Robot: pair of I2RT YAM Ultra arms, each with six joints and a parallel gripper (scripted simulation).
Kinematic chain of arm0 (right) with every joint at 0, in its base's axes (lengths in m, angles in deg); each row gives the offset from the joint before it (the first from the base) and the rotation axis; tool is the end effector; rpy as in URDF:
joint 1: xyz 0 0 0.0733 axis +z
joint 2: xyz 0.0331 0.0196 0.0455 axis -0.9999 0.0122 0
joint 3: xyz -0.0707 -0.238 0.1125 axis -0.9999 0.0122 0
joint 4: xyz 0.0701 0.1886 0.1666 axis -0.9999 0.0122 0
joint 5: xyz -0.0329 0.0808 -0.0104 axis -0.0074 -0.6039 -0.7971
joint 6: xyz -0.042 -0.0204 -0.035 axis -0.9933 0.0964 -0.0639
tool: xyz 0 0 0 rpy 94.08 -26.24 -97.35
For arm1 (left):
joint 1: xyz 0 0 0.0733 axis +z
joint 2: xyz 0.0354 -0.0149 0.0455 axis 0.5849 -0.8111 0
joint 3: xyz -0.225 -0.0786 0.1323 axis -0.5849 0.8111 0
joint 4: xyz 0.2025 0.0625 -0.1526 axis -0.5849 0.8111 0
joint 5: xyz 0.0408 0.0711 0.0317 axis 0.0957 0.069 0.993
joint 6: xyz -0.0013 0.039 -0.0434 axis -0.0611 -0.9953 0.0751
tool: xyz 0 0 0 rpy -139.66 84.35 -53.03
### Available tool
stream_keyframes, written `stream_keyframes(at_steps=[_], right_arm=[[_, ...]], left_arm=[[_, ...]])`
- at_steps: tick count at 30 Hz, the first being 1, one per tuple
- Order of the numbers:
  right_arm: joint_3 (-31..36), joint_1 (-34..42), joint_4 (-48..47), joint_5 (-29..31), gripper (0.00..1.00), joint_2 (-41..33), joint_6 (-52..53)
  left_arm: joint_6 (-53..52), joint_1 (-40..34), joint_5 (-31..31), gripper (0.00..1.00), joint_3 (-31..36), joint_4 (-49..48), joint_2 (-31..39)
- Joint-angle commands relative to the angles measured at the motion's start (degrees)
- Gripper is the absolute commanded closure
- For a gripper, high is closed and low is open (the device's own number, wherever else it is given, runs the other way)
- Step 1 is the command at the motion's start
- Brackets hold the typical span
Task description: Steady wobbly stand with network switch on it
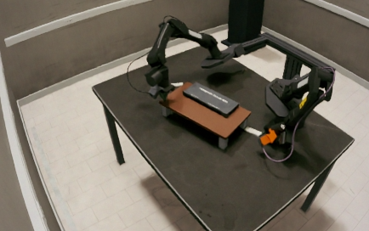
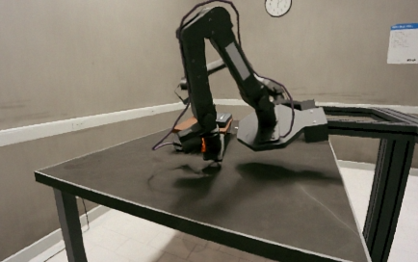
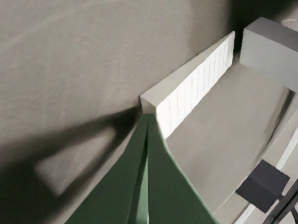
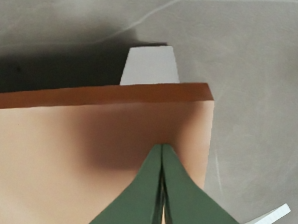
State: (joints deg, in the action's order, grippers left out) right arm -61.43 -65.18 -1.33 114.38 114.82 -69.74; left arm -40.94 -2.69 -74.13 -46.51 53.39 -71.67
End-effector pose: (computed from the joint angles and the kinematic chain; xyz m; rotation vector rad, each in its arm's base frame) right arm 0.4375 0.1737 0.1291 -0.3597 2.8594 -0.7449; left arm 0.1755 0.0956 0.0453 -0.0022 2.8196 -0.4351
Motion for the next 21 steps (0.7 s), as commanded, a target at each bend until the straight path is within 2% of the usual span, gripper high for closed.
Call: stream_keyframes(at_steps=[1,3,18,19,21], right_arm=[[-0.45,1.09,-1.58,-0.04,1.0,0.07,-0.54],[-0.45,1.09,-1.58,-0.04,1.0,0.07,-0.54],[-0.45,1.09,-1.58,-0.04,1.0,0.07,-0.54],[-0.45,1.09,-1.58,-0.04,1.0,0.07,-0.54],[-0.45,1.09,-1.58,-0.04,1.0,0.07,-0.54]], left_arm=[[-0.07,-0.81,-0.79,1.0,0.12,-1.2,-1.3],[1.06,-1.13,-0.42,1.0,1.84,-1.53,-1.38],[1.98,-2.65,-0.52,1.0,1.13,-3.45,-1.96],[3.1,-2.91,0.01,1.0,1.67,-4.11,0.66],[3.33,-3.15,-0.45,1.0,2.34,-4.41,0.84]])
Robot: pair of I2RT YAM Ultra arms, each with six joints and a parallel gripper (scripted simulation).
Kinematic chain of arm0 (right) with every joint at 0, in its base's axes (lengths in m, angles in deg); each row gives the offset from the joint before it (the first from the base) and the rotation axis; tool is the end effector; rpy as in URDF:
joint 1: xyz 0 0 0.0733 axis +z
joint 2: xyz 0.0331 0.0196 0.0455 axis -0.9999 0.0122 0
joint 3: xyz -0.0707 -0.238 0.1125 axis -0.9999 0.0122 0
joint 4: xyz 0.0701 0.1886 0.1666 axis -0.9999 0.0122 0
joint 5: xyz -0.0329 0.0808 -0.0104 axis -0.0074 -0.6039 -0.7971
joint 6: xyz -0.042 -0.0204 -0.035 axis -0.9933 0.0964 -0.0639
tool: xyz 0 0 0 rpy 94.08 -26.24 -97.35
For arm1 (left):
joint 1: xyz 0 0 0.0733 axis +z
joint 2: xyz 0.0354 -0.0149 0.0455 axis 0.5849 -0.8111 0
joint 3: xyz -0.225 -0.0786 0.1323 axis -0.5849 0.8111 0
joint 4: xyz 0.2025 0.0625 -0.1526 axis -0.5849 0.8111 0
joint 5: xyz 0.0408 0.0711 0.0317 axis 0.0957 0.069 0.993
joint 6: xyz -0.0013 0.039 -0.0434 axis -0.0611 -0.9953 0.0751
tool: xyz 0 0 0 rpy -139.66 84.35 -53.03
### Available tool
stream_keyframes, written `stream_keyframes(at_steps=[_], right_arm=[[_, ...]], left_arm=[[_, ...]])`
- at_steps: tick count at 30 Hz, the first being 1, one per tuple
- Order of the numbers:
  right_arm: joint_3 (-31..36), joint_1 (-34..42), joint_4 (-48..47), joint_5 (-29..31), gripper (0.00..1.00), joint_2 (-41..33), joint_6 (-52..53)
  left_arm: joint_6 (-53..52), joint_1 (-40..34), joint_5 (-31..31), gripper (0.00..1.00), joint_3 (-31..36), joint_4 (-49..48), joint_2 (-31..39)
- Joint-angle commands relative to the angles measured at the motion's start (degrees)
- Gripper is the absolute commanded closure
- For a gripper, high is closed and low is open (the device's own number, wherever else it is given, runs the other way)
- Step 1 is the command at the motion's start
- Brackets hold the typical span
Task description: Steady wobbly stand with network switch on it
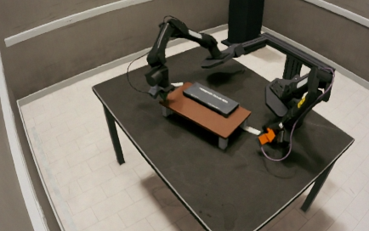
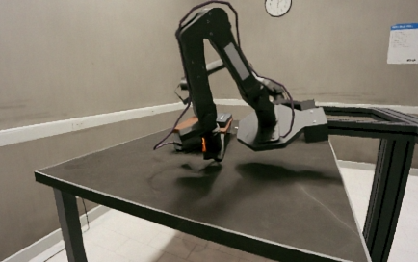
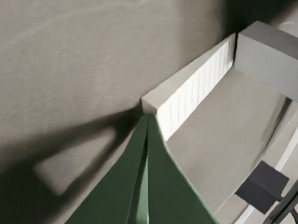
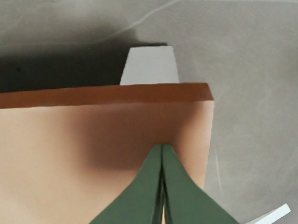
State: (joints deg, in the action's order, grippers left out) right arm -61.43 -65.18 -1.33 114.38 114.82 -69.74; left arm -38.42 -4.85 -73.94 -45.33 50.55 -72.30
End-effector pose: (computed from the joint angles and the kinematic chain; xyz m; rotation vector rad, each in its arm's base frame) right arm 0.4375 0.1737 0.1291 -0.3597 2.8594 -0.7449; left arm 0.1769 0.0879 0.0412 -0.0060 2.8187 -0.4345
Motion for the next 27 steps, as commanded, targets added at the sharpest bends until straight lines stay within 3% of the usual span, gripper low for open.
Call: stream_keyframes(at_steps=[1,27], right_arm=[[-0.45,1.09,-1.58,-0.04,1.0,0.07,-0.54],[-0.45,1.09,-1.58,-0.04,1.0,0.07,-0.54]], left_arm=[[0.96,-1.1,-0.4,1.0,1.22,-1.66,0.37],[4.25,-4.16,0.35,1.0,2.96,-5.19,-1.69]])
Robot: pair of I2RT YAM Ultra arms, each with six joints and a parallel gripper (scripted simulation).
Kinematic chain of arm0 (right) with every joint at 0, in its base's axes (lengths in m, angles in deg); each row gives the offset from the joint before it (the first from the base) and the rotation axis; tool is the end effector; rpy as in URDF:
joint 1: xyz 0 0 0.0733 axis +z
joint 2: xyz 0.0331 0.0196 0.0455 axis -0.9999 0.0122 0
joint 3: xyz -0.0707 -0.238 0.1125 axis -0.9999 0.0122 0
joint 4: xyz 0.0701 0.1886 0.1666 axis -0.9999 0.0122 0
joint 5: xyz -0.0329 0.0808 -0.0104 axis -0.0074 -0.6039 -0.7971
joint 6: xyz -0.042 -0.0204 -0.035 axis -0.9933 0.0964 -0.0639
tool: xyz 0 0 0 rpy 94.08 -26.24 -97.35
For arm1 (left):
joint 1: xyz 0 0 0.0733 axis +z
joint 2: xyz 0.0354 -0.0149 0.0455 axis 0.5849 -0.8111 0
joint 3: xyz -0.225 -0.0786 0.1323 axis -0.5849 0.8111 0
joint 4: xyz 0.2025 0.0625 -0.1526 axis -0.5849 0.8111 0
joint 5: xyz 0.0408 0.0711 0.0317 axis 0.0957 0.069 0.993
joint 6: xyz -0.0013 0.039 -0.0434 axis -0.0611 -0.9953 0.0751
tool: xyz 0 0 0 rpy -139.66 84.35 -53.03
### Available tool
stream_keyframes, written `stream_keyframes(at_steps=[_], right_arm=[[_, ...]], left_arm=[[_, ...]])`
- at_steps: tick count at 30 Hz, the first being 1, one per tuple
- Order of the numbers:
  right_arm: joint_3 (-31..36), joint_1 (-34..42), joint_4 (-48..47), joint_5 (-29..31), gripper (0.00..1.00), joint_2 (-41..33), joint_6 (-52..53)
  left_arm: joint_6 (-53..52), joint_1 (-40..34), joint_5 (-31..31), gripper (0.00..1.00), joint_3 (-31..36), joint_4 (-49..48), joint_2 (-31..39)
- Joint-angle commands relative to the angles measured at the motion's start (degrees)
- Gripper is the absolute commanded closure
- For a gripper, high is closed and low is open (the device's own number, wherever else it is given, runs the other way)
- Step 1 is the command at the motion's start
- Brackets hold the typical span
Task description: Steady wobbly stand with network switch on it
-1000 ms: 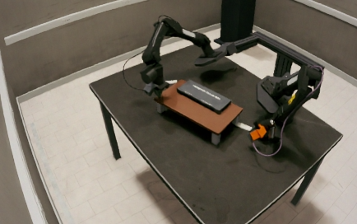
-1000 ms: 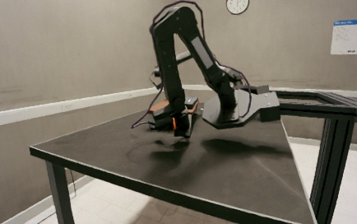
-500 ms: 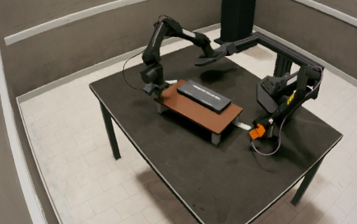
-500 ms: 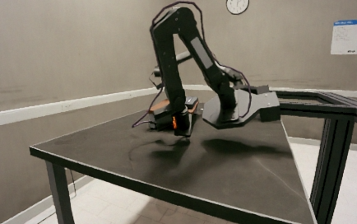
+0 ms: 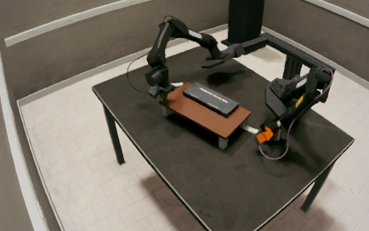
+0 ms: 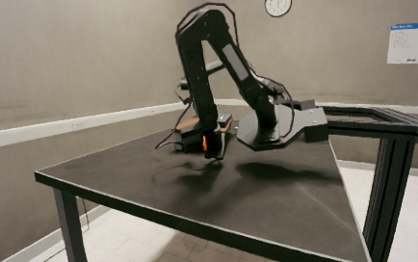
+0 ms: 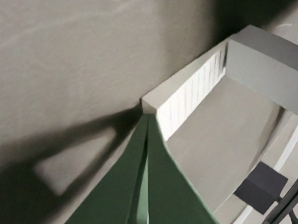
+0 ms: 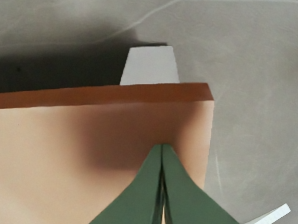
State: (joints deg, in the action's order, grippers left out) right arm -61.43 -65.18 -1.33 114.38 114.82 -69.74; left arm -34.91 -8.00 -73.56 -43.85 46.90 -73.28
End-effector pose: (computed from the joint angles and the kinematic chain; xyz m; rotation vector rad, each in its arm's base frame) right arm 0.4375 0.1737 0.1291 -0.3597 2.8594 -0.7449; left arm 0.1785 0.0768 0.0358 -0.0094 2.8214 -0.4364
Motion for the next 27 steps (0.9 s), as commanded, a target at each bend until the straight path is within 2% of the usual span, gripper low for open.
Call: stream_keyframes(at_steps=[1,4,6,27], right_arm=[[-0.45,1.09,-1.58,-0.04,1.0,0.07,-0.54],[-0.45,1.09,-1.58,-0.04,1.0,0.07,-0.54],[-0.45,1.09,-1.58,-0.04,1.0,0.07,-0.54],[-0.45,1.09,-1.58,-0.04,1.0,0.07,-0.54]], left_arm=[[0.87,-1.15,-0.6,1.0,1.38,-1.72,-0.6],[0.17,-1.2,-0.8,1.0,0.11,-1.57,-0.95],[1.28,-1.52,-0.31,1.0,1.9,-1.85,-1.39],[4.05,-4.06,-0.13,1.0,2.5,-5.02,-1.99]])
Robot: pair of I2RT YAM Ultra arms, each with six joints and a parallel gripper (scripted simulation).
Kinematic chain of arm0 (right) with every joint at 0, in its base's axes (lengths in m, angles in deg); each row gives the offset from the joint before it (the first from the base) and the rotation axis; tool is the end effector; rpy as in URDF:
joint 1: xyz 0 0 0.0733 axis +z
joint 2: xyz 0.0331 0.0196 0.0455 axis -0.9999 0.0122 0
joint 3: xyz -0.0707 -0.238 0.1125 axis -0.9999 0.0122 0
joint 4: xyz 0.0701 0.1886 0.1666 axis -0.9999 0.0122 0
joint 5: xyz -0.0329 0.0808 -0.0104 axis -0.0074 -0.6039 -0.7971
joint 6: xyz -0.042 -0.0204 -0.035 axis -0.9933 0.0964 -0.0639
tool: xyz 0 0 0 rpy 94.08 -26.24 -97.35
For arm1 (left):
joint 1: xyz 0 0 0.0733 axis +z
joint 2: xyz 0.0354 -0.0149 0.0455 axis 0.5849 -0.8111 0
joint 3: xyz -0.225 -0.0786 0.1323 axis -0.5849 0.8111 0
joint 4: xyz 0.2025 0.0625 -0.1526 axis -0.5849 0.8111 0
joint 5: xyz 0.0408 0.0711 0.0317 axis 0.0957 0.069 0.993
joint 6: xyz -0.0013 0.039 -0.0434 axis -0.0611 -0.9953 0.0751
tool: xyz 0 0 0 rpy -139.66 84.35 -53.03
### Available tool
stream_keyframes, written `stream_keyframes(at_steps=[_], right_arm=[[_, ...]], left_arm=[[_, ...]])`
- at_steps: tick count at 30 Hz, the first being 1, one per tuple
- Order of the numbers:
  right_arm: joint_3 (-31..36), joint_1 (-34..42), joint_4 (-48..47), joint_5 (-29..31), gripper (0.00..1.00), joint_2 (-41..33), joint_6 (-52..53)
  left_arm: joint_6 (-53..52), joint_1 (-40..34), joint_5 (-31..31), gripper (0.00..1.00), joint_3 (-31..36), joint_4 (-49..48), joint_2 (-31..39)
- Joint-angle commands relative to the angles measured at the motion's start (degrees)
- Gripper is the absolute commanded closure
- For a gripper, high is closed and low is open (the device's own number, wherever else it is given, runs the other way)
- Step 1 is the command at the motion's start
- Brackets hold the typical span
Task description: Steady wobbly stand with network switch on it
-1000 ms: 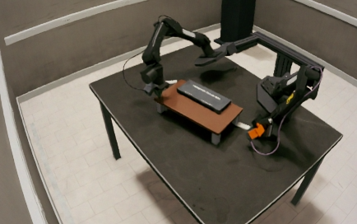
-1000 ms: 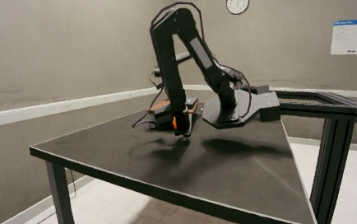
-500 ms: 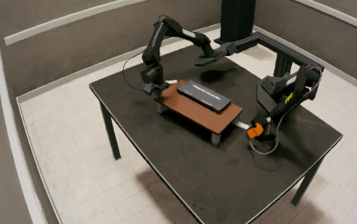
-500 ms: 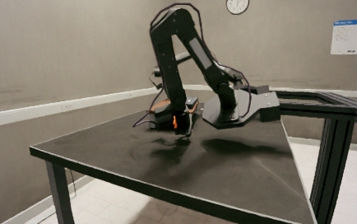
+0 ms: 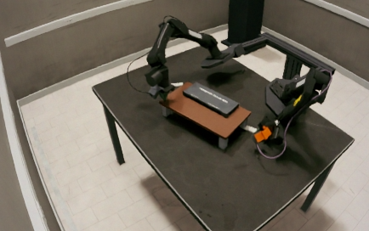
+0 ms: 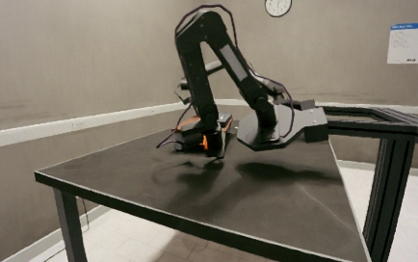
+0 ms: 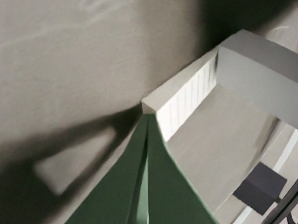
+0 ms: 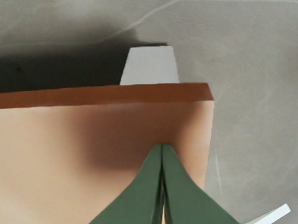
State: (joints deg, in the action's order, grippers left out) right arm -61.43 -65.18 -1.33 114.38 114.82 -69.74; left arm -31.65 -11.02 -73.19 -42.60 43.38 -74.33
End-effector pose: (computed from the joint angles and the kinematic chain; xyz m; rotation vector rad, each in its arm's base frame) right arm 0.4375 0.1737 0.1291 -0.3597 2.8594 -0.7449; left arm 0.1801 0.0665 0.0310 -0.0098 2.8217 -0.4375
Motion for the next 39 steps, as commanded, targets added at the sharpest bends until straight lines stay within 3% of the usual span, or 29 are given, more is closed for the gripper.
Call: stream_keyframes(at_steps=[1,11,13,16,39], right_arm=[[-0.45,1.09,-1.58,-0.04,1.0,0.07,-0.54],[-0.45,1.09,-1.58,-0.04,1.0,0.07,-0.54],[-0.45,1.09,-1.58,-0.04,1.0,0.07,-0.54],[-0.45,1.09,-1.58,-0.04,1.0,0.07,-0.54],[-0.45,1.09,-1.58,-0.04,1.0,0.07,-0.54]], left_arm=[[0.98,-1.22,-0.28,1.0,0.68,-1.79,-1.25],[1.21,-2.14,-0.64,1.0,0.86,-2.59,-1.92],[2.44,-2.63,-0.34,1.0,2.09,-3.6,1.2],[2.81,-2.89,0.09,1.0,2.18,-3.53,-1.98],[5.89,-5.81,0.08,1.0,3.13,-6.94,-2.96]])
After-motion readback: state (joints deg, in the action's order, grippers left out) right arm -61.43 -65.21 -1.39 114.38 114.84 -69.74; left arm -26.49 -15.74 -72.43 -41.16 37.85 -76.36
